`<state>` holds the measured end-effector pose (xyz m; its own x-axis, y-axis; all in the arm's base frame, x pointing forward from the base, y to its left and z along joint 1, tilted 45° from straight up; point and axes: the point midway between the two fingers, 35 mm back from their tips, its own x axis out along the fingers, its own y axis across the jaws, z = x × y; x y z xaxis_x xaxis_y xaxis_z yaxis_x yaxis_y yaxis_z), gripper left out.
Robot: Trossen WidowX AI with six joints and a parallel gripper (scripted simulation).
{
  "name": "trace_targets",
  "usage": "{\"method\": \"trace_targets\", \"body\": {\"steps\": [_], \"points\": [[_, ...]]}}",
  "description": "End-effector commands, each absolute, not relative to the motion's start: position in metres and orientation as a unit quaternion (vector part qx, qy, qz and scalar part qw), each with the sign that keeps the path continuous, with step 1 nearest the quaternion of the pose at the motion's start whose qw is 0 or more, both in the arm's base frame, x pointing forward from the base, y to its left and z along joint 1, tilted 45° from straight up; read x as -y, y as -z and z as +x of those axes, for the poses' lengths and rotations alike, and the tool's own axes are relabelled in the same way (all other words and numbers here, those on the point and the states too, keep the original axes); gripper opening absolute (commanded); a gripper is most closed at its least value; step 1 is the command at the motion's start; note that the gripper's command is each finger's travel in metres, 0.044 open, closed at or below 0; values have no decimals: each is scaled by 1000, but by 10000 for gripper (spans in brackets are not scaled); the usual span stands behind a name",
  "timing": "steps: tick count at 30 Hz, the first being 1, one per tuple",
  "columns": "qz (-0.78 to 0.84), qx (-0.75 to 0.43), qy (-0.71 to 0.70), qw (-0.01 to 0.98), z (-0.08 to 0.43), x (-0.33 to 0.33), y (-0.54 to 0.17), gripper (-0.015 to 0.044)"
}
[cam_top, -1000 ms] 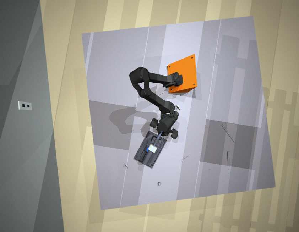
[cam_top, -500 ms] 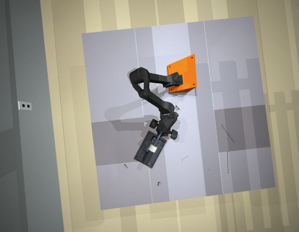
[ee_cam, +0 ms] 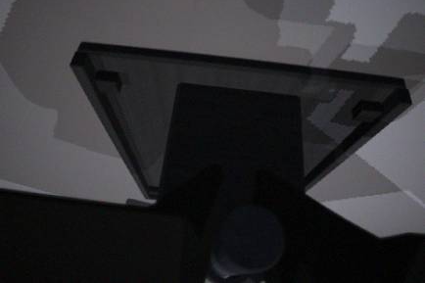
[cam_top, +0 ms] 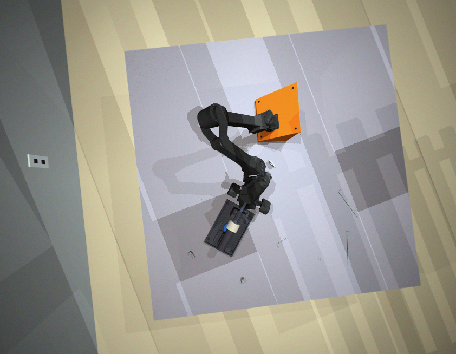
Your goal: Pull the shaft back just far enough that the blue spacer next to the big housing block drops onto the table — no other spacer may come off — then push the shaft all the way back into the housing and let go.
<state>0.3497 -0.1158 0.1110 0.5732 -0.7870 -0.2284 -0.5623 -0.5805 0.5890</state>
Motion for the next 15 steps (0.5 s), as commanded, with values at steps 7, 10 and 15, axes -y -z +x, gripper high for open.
{"method": "trace_targets", "body": {"steps": [7, 10, 15], "points": [[856, 394, 240, 234, 354, 118, -114, 0], [856, 394, 240, 234, 355, 118, -114, 0], [856, 394, 240, 234, 357, 119, -115, 0]]}}
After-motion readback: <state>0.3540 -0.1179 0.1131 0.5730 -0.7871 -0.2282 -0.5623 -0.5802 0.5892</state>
